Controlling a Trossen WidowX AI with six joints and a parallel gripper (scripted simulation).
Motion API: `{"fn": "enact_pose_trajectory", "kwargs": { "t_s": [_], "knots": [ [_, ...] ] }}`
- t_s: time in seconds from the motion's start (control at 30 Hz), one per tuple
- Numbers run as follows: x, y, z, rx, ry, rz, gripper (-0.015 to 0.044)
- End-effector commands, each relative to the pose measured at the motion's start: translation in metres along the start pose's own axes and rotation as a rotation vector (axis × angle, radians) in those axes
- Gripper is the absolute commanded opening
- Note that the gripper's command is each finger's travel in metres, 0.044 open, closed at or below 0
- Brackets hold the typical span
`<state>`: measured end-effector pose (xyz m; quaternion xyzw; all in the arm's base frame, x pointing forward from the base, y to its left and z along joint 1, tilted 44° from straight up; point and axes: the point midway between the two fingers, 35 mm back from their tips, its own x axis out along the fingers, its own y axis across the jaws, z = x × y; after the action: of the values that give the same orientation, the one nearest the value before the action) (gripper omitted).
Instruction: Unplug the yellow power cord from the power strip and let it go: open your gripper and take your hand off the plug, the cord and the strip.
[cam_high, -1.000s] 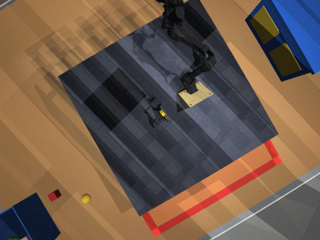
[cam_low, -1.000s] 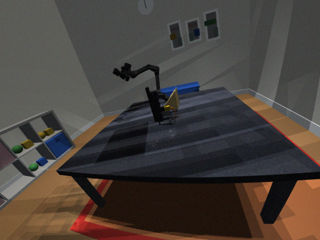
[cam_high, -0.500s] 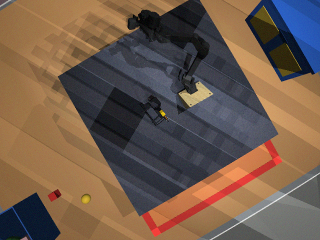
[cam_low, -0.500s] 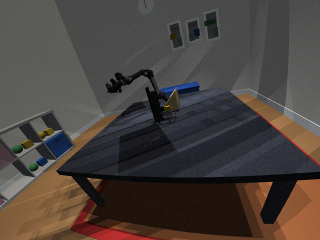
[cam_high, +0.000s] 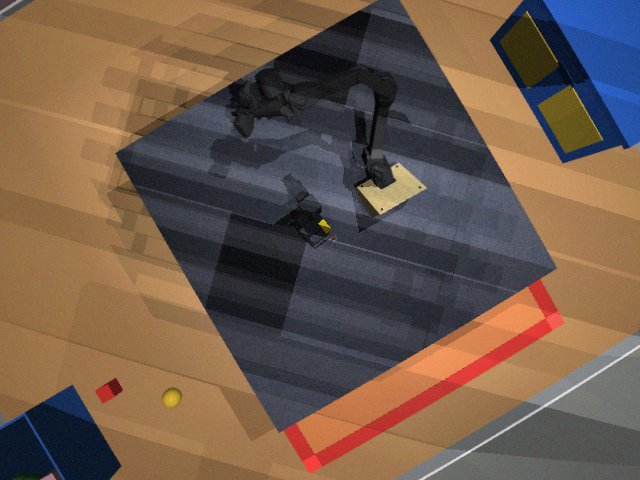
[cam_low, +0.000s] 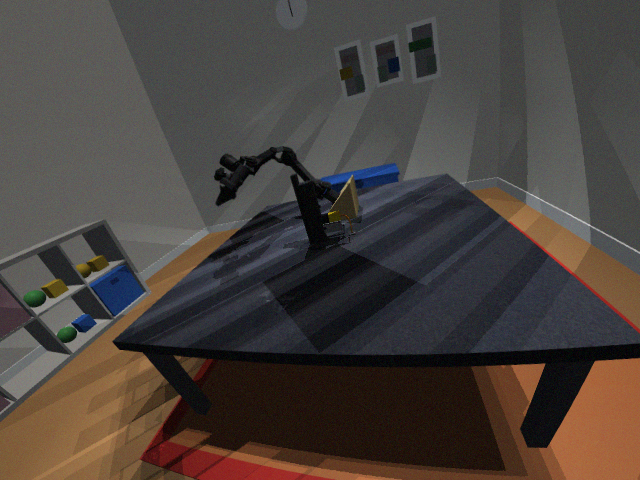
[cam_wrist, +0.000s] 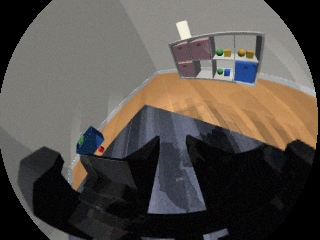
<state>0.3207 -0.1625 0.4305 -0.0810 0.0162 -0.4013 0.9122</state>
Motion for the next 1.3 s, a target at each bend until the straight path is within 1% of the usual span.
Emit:
{"fn": "enact_pose_trajectory", "kwargs": {
  "t_s": [0.0, 0.17, 0.3, 0.47, 0.67, 0.77, 0.83, 0.93, 1.13, 1.27],
  "knots": [
    [-0.001, 0.049, -0.023, -0.115, 0.073, 0.138, 0.0160],
    [-0.017, 0.114, -0.057, -0.276, 0.158, 0.329, 0.0160],
    [-0.040, 0.165, -0.087, -0.421, 0.215, 0.493, 0.0160],
    [-0.083, 0.221, -0.127, -0.618, 0.271, 0.704, 0.0160],
    [-0.149, 0.271, -0.177, -0.871, 0.315, 0.953, 0.0160],
    [-0.170, 0.282, -0.192, -0.956, 0.319, 1.021, 0.0160],
    [-0.191, 0.291, -0.207, -1.048, 0.315, 1.081, 0.0160],
    [-0.209, 0.291, -0.232, -1.206, 0.370, 1.111, 0.0160],
    [-0.241, 0.278, -0.318, -1.732, 0.471, 1.209, 0.0160],
    [-0.247, 0.251, -0.369, -2.092, 0.594, 1.237, 0.0160]
  ]
}}
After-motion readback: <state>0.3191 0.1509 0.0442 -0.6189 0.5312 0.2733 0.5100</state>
